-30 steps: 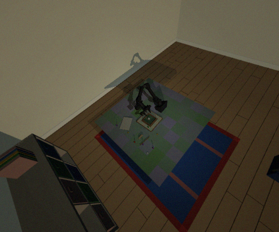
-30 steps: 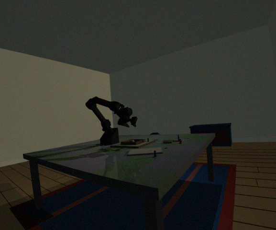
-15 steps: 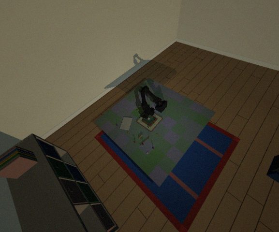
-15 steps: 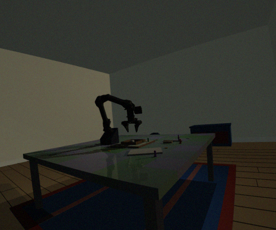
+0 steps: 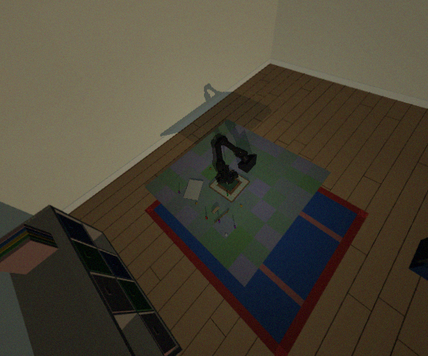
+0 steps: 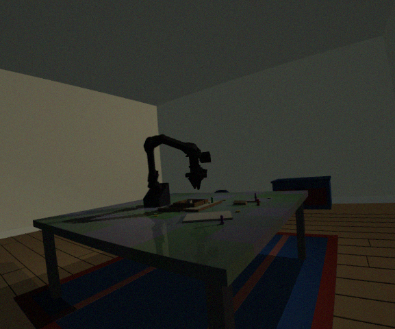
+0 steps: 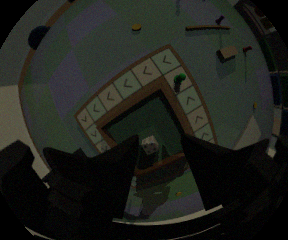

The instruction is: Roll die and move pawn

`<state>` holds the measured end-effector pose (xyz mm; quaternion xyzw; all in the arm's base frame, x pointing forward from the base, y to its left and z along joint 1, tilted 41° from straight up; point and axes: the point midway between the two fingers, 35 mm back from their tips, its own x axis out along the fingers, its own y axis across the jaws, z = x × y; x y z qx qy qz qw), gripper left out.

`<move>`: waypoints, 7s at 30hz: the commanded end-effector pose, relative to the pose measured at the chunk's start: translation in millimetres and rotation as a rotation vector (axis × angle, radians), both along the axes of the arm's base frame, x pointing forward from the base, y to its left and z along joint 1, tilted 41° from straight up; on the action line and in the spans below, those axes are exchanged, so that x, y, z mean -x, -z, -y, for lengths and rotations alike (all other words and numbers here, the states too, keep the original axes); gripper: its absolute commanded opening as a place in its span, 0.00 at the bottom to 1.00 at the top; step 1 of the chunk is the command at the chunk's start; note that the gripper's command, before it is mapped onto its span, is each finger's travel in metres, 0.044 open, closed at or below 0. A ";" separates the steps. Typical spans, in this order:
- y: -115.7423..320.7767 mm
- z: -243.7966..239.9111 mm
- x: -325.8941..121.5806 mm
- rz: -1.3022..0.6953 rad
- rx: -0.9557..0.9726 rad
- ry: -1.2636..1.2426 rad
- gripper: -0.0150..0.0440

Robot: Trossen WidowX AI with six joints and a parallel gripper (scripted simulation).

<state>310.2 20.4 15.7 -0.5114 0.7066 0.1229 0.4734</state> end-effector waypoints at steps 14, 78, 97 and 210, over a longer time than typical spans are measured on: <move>47.6 -18.3 -72.9 0.661 0.070 0.770 0.59; 85.9 16.6 -75.6 0.662 0.071 0.770 0.25; -5.5 -65.6 -71.9 0.659 0.068 0.771 0.25; -30.9 -34.3 116.2 0.681 0.066 0.796 1.00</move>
